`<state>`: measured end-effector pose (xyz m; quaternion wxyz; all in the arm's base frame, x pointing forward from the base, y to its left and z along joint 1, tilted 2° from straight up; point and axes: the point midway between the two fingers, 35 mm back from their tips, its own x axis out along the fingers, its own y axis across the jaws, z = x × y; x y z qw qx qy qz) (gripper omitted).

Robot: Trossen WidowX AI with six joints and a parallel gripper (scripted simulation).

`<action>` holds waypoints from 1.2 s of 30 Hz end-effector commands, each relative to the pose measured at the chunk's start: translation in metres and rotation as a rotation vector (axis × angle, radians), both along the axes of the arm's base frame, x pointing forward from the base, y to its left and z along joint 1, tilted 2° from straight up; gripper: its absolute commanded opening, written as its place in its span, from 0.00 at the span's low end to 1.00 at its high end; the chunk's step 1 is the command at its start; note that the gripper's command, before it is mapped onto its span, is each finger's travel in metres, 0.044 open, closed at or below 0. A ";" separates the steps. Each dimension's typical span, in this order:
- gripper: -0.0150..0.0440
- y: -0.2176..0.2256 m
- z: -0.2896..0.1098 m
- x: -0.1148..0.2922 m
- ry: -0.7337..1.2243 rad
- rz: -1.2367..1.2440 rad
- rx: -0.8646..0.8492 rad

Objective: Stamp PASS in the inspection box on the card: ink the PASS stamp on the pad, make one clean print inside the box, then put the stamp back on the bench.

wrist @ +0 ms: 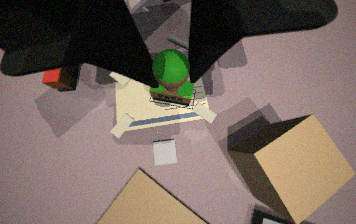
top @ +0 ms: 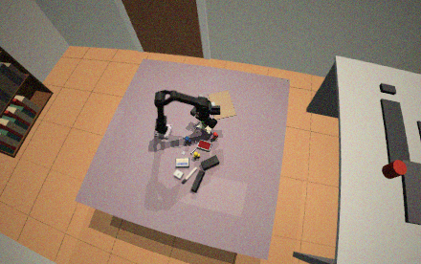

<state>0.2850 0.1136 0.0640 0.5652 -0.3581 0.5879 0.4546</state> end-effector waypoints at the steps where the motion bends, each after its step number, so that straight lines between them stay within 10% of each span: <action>1: 0.25 0.001 -0.002 0.000 0.000 0.002 0.003; 36: 0.25 0.000 0.015 0.001 0.000 0.002 0.003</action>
